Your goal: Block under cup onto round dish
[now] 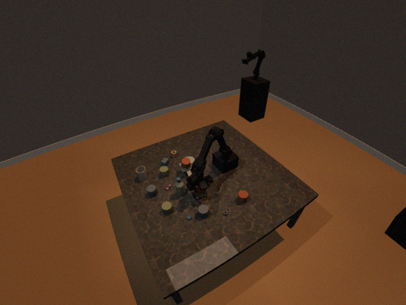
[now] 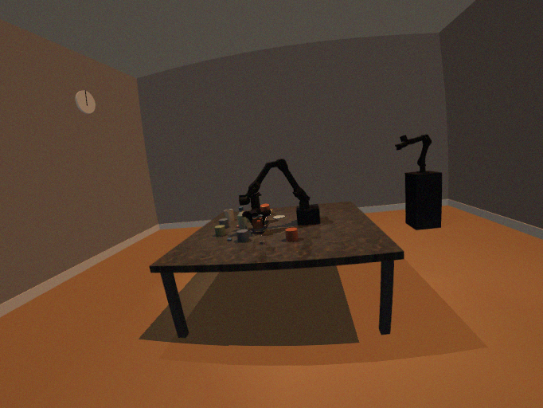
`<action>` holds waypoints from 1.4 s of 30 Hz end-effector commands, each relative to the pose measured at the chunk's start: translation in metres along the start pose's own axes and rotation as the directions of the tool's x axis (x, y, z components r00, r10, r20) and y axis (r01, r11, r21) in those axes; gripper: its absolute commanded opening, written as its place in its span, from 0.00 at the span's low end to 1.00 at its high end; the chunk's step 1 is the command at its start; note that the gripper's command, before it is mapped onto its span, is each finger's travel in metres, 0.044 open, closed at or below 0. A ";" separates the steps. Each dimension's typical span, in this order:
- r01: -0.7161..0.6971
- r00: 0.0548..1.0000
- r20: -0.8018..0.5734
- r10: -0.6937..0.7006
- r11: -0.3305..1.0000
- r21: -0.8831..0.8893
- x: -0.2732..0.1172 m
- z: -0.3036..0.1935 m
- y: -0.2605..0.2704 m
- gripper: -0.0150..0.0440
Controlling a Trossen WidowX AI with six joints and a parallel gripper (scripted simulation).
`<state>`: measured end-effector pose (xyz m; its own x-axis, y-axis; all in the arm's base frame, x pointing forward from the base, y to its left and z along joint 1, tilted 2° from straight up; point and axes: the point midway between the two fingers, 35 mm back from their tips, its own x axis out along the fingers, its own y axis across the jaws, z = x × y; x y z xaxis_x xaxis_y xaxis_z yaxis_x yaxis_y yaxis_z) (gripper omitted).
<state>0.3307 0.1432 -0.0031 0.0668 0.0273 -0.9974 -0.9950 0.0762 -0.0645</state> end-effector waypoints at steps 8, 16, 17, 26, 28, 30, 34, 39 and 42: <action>-0.001 1.000 0.002 0.001 1.000 -0.005 -0.007 0.001 -0.001 0.32; -0.001 1.000 0.002 0.001 1.000 -0.005 -0.017 0.002 -0.003 0.25; -0.001 1.000 0.002 0.001 1.000 -0.005 -0.018 0.002 -0.003 0.25; -0.001 1.000 0.002 0.001 1.000 -0.005 -0.029 0.003 -0.005 0.25; 0.000 1.000 0.002 0.000 1.000 -0.005 -0.031 0.003 -0.005 0.25; 0.000 1.000 0.002 0.000 1.000 -0.005 -0.034 0.003 -0.005 0.25; 0.000 1.000 0.002 0.000 1.000 -0.005 -0.039 0.003 -0.006 0.25; 0.000 1.000 0.003 0.000 1.000 -0.005 -0.045 0.003 -0.006 0.25; 0.000 1.000 0.003 0.000 1.000 -0.005 -0.049 0.004 -0.006 0.25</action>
<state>0.3305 0.1408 0.0374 0.0491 0.0144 -0.9987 -0.9957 0.0798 -0.0478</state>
